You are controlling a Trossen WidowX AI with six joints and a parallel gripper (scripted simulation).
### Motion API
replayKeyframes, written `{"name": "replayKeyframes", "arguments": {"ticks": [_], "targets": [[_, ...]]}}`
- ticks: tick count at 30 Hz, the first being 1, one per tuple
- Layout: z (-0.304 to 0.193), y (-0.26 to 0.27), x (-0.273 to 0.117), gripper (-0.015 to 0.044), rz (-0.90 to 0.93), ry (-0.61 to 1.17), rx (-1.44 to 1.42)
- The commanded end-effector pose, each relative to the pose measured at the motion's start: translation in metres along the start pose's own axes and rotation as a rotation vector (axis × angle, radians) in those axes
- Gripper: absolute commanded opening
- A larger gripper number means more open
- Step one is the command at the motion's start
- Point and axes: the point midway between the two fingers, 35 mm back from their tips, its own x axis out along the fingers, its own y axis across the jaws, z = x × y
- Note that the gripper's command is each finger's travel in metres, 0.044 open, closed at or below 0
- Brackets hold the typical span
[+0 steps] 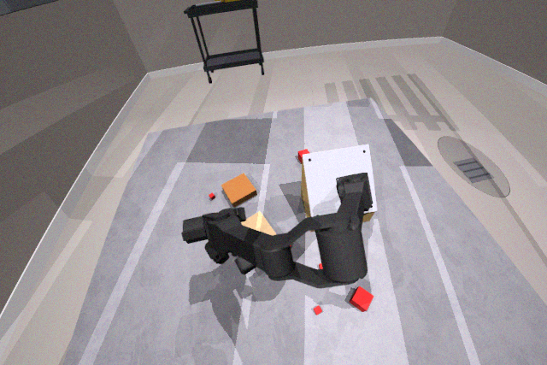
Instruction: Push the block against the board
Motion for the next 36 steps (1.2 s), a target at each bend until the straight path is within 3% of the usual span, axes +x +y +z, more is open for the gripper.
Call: {"name": "replayKeyframes", "arguments": {"ticks": [1, 36], "targets": [[-0.010, 0.000, 0.003, 0.0000, 0.002, 0.016, 0.006], [-0.035, 0.001, 0.003, 0.0000, 0.002, 0.017, 0.008]]}}
